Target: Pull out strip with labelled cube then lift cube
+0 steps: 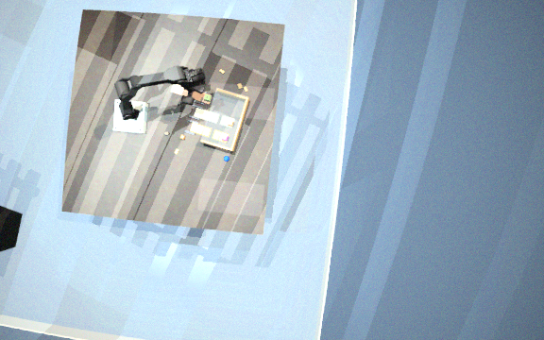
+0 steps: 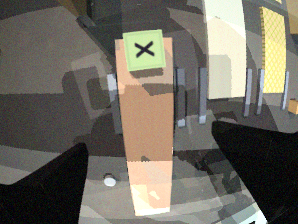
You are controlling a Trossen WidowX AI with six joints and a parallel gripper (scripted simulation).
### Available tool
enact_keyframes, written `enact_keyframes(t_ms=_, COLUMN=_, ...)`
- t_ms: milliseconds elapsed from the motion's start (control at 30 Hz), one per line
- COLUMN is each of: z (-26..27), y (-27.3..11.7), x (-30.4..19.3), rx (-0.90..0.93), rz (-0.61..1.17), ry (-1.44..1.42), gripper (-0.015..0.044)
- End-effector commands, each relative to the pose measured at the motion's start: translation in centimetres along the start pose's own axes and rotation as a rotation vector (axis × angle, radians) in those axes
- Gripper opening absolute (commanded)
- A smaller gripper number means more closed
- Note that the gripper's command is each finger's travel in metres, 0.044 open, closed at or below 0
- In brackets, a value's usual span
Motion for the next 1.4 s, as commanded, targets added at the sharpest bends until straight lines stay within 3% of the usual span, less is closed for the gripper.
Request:
enact_keyframes(t_ms=0, z=-0.2, y=0.1, x=1.6, rx=-0.001, rz=0.007, ry=-0.005, gripper=0.044)
enact_keyframes(t_ms=433, z=-1.0, y=0.0, x=5.9, rx=-0.002, rz=0.004, ry=-0.005, gripper=0.044)
enact_keyframes(t_ms=700, z=-1.0, y=1.0, x=5.9, rx=-0.002, rz=0.004, ry=-0.005, gripper=0.025)
enact_keyframes(t_ms=1367, z=-1.0, y=4.3, x=5.9, rx=-0.002, rz=0.004, ry=-0.005, gripper=0.025)
Point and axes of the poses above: the point midway between the two fingers, 35 mm back from their tips, its own y axis out along the fingers, its own z axis across the jaws, x = y × z, the point moved 8 cm from there along -y, back along the fingers, and after that the axes turned 4 degrees about -y, right-handed, at the moved point
